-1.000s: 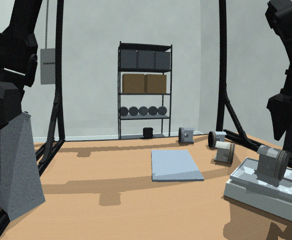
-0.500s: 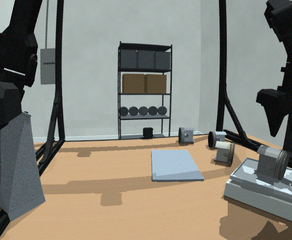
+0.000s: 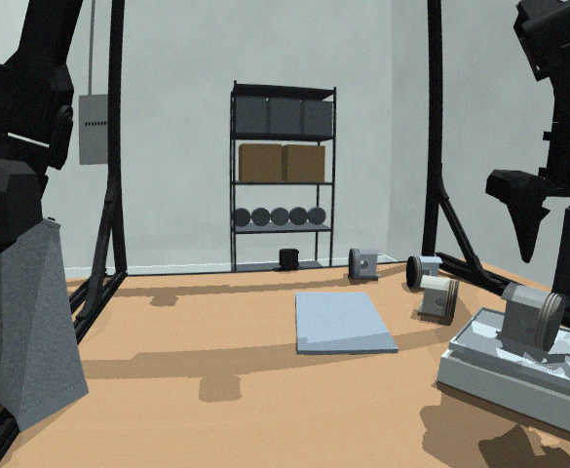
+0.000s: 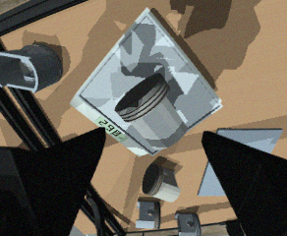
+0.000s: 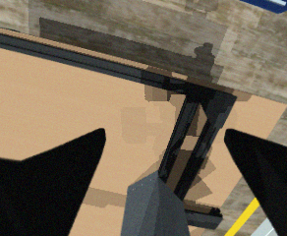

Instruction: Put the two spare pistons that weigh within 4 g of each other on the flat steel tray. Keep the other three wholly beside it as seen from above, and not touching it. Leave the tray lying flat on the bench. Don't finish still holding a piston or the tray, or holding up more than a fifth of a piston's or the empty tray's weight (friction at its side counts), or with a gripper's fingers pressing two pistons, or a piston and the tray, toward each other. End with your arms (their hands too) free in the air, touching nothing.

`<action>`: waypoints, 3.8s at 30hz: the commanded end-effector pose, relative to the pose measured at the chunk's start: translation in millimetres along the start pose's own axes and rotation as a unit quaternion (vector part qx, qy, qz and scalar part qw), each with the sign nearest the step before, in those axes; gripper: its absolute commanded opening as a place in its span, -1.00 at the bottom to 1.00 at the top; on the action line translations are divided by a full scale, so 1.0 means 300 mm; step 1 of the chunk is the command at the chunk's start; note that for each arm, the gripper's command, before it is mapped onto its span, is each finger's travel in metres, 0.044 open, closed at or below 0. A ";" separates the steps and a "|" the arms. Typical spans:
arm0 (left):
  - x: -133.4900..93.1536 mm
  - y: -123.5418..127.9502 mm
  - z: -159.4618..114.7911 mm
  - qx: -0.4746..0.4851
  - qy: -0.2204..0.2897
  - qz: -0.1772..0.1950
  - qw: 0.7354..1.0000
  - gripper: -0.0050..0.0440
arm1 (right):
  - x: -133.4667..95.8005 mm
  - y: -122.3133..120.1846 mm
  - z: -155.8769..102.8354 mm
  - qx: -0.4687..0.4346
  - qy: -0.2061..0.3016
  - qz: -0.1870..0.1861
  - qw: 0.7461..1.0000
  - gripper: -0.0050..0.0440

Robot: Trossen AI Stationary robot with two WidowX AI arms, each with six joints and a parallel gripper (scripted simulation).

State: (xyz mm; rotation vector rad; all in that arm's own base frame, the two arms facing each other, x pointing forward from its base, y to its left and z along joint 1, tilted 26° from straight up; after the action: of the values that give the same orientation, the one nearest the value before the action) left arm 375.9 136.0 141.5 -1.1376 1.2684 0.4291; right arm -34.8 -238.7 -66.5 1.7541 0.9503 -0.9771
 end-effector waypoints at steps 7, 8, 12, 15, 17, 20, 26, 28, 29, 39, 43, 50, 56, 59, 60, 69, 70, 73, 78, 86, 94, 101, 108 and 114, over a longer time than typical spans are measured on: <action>-0.004 -0.001 -0.012 0.126 -0.022 0.007 0.992 0.75 | 0.000 0.000 -0.001 0.000 0.001 0.001 1.000 1.00; -0.004 -0.002 -0.013 0.139 -0.024 0.007 0.990 0.75 | 0.000 0.000 -0.001 0.000 0.001 0.001 1.000 1.00; -0.003 -0.001 -0.014 0.178 -0.031 0.009 0.983 0.75 | 0.000 0.000 -0.001 0.000 0.001 0.001 1.000 1.00; -0.003 -0.001 -0.015 0.204 -0.035 0.011 0.978 0.75 | 0.000 0.000 -0.001 0.000 0.001 0.001 1.000 1.00; -0.003 -0.001 -0.016 0.230 -0.039 0.012 0.972 0.75 | 0.000 0.000 -0.001 0.000 0.001 0.001 1.000 1.00; -0.003 -0.001 -0.018 0.268 -0.046 0.014 0.962 0.75 | 0.000 0.000 -0.001 0.000 0.001 0.001 1.000 1.00; -0.003 0.000 -0.020 0.343 -0.058 0.018 0.937 0.75 | 0.000 0.000 -0.001 0.000 0.001 0.001 1.000 1.00; -0.003 0.000 -0.021 0.367 -0.063 0.019 0.928 0.75 | 0.000 0.000 -0.001 0.000 0.001 0.001 1.000 1.00; -0.003 0.000 -0.021 0.367 -0.063 0.019 0.928 0.75 | 0.000 0.000 -0.001 0.000 0.001 0.001 1.000 1.00; 0.007 0.046 -0.074 0.446 -0.072 0.024 0.892 0.75 | 0.000 0.000 -0.001 0.000 0.001 0.001 1.000 1.00; 0.015 0.089 -0.123 0.446 -0.072 0.024 0.892 0.75 | 0.000 0.000 -0.001 0.000 0.001 0.001 1.000 1.00; 0.025 0.144 -0.186 0.446 -0.072 0.024 0.892 0.75 | 0.000 0.000 -0.001 0.000 0.001 0.001 1.000 1.00; 0.037 0.209 -0.260 0.446 -0.072 0.024 0.892 0.75 | 0.000 0.000 -0.001 0.000 0.001 0.001 1.000 1.00; 0.043 0.242 -0.298 0.446 -0.072 0.024 0.892 0.75 | 0.000 0.000 -0.001 0.000 0.001 0.001 1.000 1.00; 0.045 0.253 -0.310 0.446 -0.072 0.024 0.892 0.75 | 0.000 0.000 -0.001 0.000 0.001 0.001 1.000 1.00; 0.111 0.269 -0.378 0.425 -0.119 0.009 0.897 0.75 | 0.000 0.000 -0.001 0.000 0.001 0.001 1.000 1.00; 0.126 0.266 -0.386 0.420 -0.130 0.005 0.898 0.75 | 0.000 0.000 -0.001 0.000 0.001 0.001 1.000 1.00; 0.172 0.256 -0.413 0.403 -0.165 -0.006 0.900 0.75 | 0.000 0.000 -0.001 0.000 0.001 0.001 1.000 1.00; 0.218 0.249 -0.442 0.374 -0.222 -0.025 0.900 0.75 | 0.000 0.000 -0.001 0.000 0.001 0.001 1.000 1.00; 0.227 0.255 -0.449 0.356 -0.254 -0.036 0.899 0.75 | 0.000 0.000 -0.001 0.000 0.001 0.001 1.000 1.00; 0.235 0.259 -0.450 0.355 -0.250 -0.034 0.900 0.75 | 0.000 0.000 -0.001 0.000 0.001 0.001 1.000 1.00; 0.238 0.260 -0.448 0.356 -0.248 -0.032 0.901 0.75 | 0.000 0.000 -0.001 0.000 0.001 0.001 1.000 1.00; 0.238 0.258 -0.446 0.357 -0.246 -0.031 0.901 0.75 | 0.000 0.000 -0.001 0.000 0.001 0.001 1.000 1.00; 0.237 0.257 -0.445 0.358 -0.245 -0.031 0.901 0.75 | 0.000 0.000 -0.001 0.000 0.001 0.001 1.000 1.00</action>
State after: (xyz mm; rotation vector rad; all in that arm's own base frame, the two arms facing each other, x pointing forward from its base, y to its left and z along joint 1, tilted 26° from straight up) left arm 266.9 34.2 60.2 -0.4005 0.8165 0.1540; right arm -34.8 -238.7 -66.5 1.7541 0.9503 -0.9771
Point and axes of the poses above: on each arm, the point midway between the two fingers, 35 mm back from their tips, its own x axis out along the fingers, its own y axis across the jaws, z = x × y, the point moved 3 cm from there along -x, back along the fingers, and after that the axes turned 5 degrees about x, right-handed, at the moved point
